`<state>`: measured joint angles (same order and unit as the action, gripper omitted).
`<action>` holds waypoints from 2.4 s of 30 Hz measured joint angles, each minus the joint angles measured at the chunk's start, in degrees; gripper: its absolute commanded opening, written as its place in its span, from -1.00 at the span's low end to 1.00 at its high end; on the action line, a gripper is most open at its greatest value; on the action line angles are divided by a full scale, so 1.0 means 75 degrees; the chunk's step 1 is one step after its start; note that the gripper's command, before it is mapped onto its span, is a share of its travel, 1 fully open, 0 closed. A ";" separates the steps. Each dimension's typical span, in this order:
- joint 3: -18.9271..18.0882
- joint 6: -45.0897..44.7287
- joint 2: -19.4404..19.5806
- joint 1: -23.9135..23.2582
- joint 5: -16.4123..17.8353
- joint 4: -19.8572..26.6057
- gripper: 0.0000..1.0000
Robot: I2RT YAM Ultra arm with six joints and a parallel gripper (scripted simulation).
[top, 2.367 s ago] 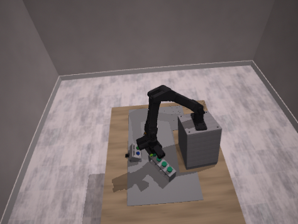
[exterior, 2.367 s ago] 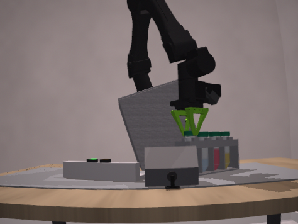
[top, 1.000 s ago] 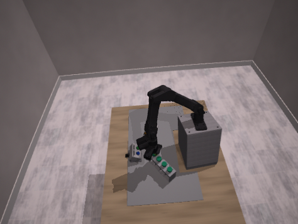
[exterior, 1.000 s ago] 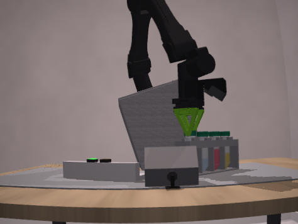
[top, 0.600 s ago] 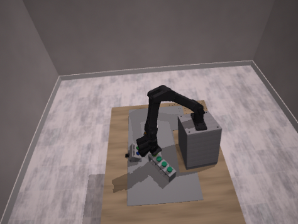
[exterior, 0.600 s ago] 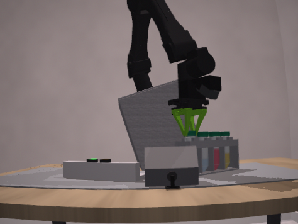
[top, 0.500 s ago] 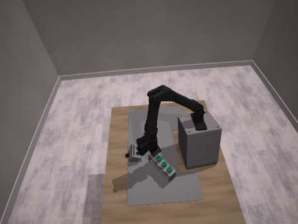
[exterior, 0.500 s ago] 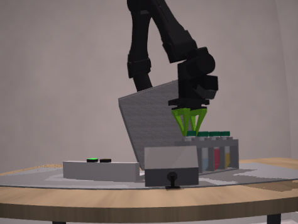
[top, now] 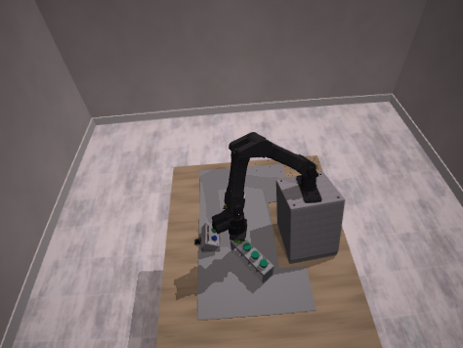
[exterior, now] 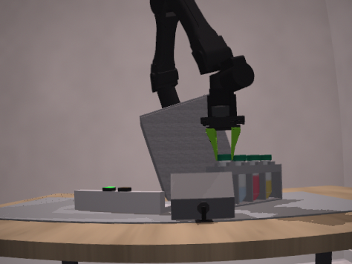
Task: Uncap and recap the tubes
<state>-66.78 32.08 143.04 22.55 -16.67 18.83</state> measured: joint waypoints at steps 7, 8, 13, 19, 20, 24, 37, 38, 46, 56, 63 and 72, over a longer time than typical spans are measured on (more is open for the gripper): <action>0.0000 0.2567 0.0003 -0.0006 0.0009 -0.0009 -1.00; 0.0000 0.2940 0.0003 -0.0006 0.0009 -0.0009 -1.00; 0.0000 0.4363 0.0006 -0.0009 0.0015 -0.0012 -1.00; 0.0000 0.6420 0.0009 -0.0009 0.0015 -0.0020 -1.00; 0.0000 0.6784 0.0009 -0.0012 0.0017 -0.0020 -1.00; 0.0000 0.8061 0.0012 -0.0009 0.0015 -0.0023 -1.00; -0.0009 0.9008 -0.0012 -0.0006 0.0009 -0.0020 -0.02; -0.0006 0.9023 -0.0012 -0.0006 0.0009 -0.0020 -0.02; -0.0006 0.8349 -0.0012 -0.0006 0.0009 -0.0015 -0.02; -0.0006 0.4587 -0.0012 -0.0006 0.0009 -0.0012 -0.02; -0.0006 0.2340 -0.0012 -0.0006 0.0009 -0.0009 -0.02; -0.0006 -0.1008 -0.0012 -0.0006 0.0003 -0.0009 -0.02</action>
<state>-66.83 24.51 142.96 22.50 -16.64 18.76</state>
